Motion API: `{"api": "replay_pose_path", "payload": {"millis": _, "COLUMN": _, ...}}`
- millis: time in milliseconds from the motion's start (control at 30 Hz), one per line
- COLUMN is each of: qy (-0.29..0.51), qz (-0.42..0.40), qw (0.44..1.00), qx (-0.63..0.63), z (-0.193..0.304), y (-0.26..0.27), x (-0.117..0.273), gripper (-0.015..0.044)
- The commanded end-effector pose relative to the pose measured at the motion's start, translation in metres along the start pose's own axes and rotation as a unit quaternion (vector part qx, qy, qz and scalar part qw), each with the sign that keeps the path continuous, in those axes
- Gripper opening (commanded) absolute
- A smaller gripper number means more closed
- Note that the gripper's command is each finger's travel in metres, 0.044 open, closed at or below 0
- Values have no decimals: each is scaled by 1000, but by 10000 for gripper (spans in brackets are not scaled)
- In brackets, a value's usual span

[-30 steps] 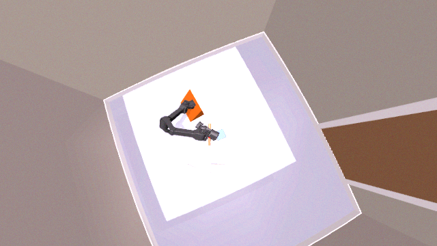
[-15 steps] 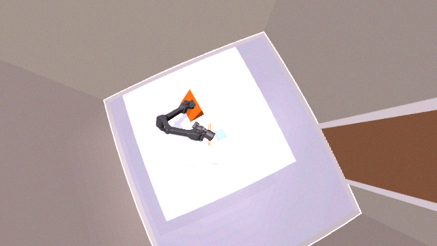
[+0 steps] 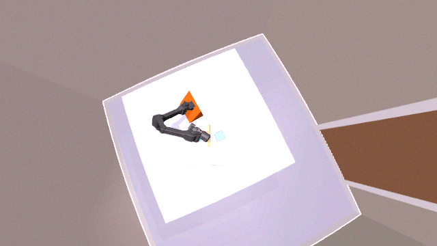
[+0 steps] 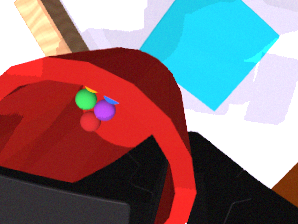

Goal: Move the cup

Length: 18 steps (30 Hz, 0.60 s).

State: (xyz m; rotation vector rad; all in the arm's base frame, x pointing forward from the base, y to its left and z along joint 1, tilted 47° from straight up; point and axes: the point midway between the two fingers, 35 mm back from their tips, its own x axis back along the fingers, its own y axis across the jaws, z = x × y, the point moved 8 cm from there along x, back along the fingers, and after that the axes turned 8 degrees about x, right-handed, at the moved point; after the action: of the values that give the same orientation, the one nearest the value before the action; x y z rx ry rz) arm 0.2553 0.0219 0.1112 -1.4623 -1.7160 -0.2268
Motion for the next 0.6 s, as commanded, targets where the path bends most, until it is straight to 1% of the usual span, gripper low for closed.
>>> {"api": "replay_pose_path", "payload": {"millis": 0, "qy": -1, "qz": 4, "qw": 1000, "qx": 5, "z": -3, "y": -9, "x": -1, "gripper": 0}}
{"api": "replay_pose_path", "payload": {"millis": 567, "qy": -2, "qz": 4, "qw": 1000, "qx": 6, "z": -16, "y": -36, "x": -2, "gripper": 0}}
